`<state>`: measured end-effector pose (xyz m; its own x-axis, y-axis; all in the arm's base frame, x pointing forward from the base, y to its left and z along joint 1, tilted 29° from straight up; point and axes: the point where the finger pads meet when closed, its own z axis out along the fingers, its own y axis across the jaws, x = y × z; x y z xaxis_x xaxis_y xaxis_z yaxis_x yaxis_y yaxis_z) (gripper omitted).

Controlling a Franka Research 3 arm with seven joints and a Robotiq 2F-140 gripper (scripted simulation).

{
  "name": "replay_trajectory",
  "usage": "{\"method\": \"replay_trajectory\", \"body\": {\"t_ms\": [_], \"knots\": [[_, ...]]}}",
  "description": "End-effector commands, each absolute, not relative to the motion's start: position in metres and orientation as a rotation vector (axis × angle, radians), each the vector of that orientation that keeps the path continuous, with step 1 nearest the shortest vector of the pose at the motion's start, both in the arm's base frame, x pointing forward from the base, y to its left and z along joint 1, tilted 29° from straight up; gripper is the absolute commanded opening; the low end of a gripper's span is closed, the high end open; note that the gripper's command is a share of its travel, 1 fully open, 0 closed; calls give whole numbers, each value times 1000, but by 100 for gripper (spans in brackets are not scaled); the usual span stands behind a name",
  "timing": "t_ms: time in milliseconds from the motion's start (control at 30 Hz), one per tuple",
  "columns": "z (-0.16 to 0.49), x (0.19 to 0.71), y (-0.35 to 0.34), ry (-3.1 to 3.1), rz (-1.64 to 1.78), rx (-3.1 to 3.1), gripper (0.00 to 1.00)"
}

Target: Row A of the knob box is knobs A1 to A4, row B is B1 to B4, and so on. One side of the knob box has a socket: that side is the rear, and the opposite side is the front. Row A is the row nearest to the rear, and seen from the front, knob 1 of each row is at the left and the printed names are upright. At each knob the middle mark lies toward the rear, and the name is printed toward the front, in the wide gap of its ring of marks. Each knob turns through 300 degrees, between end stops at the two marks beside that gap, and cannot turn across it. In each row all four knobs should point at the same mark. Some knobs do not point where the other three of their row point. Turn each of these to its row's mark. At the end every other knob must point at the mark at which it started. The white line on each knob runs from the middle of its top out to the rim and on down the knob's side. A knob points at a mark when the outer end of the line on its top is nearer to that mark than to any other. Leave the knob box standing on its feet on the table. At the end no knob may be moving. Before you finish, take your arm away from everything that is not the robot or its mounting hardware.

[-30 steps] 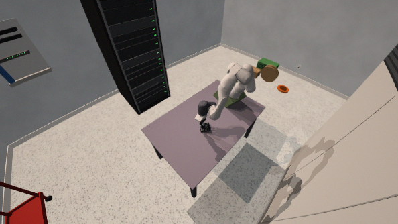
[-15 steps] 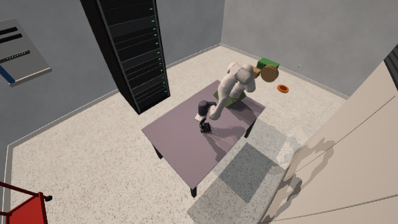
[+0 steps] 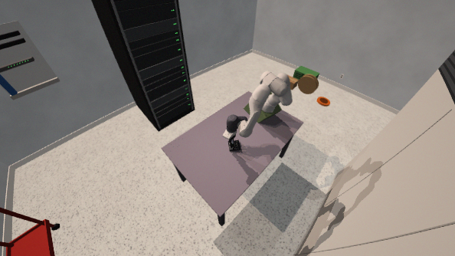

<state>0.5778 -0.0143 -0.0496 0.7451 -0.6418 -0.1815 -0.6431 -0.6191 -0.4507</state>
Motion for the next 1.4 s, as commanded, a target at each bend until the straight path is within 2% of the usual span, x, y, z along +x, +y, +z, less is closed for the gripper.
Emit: {"method": "replay_trajectory", "body": {"t_ms": [0, 100, 133, 1367], "knots": [[-50, 578, -15, 969, 0, -2452, 12], [-50, 578, -15, 969, 0, -2452, 12], [-50, 578, -15, 969, 0, -2452, 5], [-50, 578, -15, 972, 1, -2451, 5]]}}
